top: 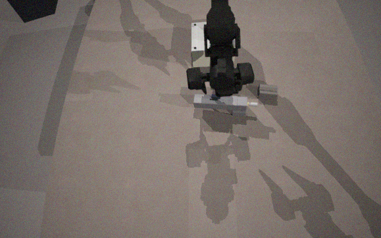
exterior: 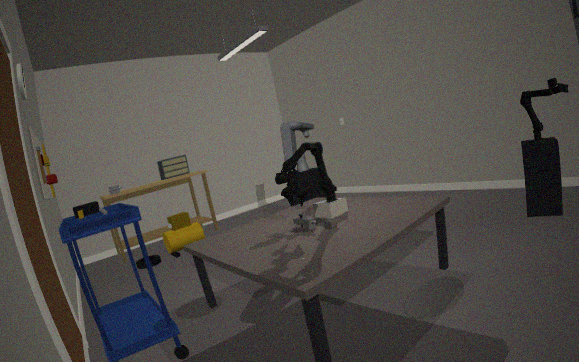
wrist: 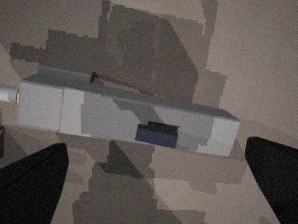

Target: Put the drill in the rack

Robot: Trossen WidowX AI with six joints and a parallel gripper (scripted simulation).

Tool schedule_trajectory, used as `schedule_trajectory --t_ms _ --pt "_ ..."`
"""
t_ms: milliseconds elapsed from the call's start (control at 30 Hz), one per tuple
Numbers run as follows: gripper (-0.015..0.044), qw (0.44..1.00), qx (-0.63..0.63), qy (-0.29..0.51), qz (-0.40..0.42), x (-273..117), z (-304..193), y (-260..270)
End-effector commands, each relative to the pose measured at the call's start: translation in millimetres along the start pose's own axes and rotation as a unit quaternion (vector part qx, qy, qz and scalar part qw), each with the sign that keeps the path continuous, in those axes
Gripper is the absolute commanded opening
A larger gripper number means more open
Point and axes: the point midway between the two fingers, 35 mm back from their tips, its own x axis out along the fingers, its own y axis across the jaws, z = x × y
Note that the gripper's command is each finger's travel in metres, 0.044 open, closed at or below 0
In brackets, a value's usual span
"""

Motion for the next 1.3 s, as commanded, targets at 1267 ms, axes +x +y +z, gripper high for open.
schedule_trajectory --t_ms 1267 --pt "0.044 0.783 -0.621 0.007 0.017 85 12 140"
